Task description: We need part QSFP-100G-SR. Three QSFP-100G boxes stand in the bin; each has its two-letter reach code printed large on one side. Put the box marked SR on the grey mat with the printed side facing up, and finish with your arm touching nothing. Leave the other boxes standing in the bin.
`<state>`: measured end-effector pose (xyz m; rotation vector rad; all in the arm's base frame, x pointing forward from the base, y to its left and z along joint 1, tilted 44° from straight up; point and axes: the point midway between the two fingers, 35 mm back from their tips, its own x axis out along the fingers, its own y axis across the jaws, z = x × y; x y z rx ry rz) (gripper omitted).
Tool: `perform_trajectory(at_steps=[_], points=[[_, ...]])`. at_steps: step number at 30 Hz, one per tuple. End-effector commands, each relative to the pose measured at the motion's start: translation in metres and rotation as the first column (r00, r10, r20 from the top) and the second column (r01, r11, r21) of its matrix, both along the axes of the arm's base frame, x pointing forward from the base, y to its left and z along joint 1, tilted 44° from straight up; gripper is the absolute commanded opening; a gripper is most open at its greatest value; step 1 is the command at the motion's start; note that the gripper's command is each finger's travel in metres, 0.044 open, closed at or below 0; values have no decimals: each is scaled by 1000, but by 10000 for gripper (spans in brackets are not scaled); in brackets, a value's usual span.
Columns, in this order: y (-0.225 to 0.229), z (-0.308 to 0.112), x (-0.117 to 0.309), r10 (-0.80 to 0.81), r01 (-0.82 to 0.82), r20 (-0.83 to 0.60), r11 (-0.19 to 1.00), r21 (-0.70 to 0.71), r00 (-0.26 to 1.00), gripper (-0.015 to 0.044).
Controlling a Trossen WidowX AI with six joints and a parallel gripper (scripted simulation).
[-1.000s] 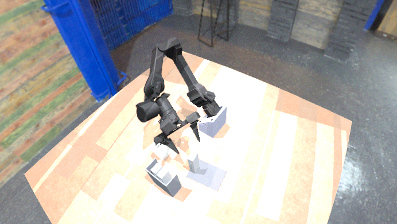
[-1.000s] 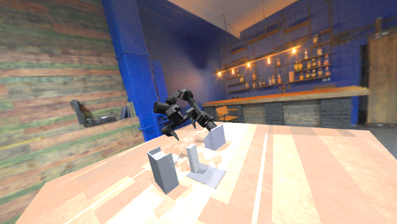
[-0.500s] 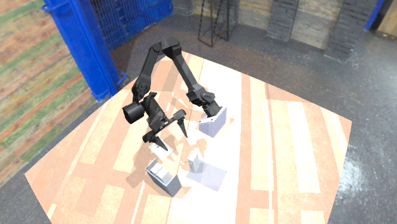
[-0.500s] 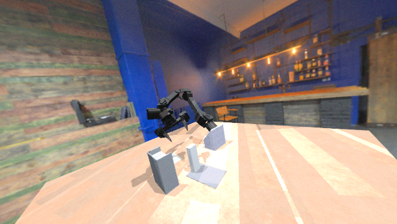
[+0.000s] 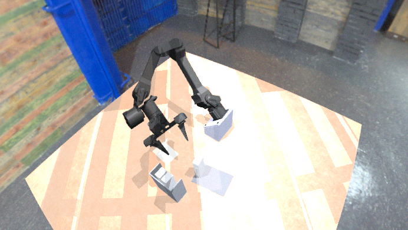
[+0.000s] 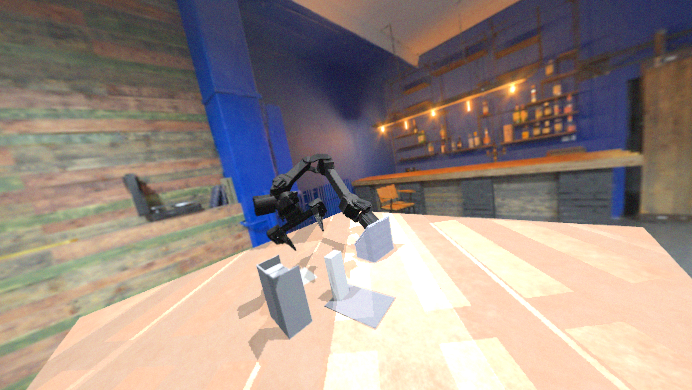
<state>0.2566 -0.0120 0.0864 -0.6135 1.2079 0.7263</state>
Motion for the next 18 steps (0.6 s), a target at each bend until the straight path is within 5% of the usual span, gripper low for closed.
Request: perform_trajectory(at_steps=[1, 18], points=[[-4, -6, -1, 3, -3, -3, 1000, 2, 1000, 440], [-23, -26, -3, 3, -3, -3, 1000, 0, 1000, 440]])
